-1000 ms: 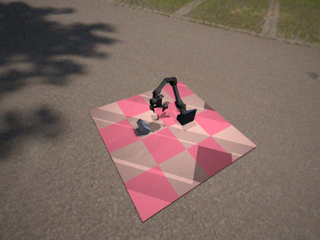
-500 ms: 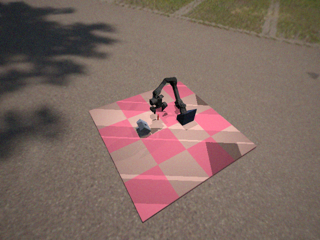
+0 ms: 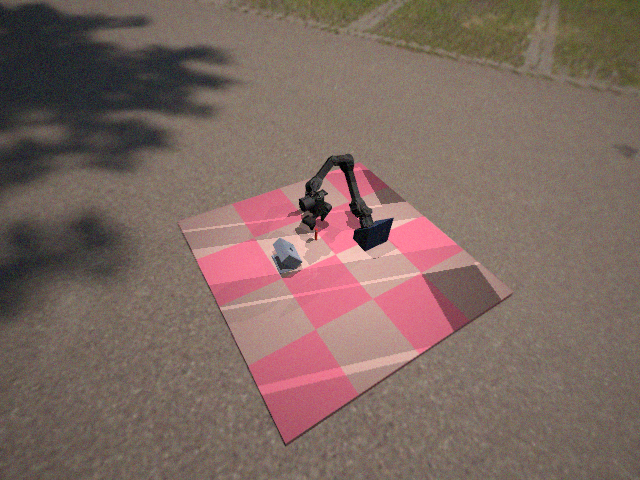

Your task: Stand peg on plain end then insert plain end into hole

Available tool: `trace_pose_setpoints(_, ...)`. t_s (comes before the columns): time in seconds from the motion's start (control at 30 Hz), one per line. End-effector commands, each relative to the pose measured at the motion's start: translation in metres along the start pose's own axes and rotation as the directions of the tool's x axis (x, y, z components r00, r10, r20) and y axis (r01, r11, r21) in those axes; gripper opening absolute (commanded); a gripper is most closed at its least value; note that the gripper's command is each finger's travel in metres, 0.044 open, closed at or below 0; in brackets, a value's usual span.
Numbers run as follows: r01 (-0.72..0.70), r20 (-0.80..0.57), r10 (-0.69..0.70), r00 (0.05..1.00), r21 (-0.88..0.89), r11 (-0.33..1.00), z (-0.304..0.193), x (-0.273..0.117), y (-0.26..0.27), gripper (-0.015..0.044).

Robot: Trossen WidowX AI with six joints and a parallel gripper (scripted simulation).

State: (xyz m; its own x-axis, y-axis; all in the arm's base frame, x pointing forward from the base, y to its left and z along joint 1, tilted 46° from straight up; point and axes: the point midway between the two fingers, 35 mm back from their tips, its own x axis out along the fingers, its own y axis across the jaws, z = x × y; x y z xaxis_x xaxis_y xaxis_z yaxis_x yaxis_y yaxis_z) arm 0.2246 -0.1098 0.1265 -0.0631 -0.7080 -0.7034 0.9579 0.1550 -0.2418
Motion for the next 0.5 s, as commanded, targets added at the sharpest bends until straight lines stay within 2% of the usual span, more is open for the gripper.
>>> trace_pose_setpoints(0.0, 0.002, 0.003, -0.001, 1.000, -0.099, 0.995, -0.0002, 0.0012, -0.0005, 0.0440)
trace_pose_setpoints(0.47, 0.003, 0.004, -0.001, 1.000, -0.425, 0.905, -0.0001, 0.0033, -0.0005, 0.0440)
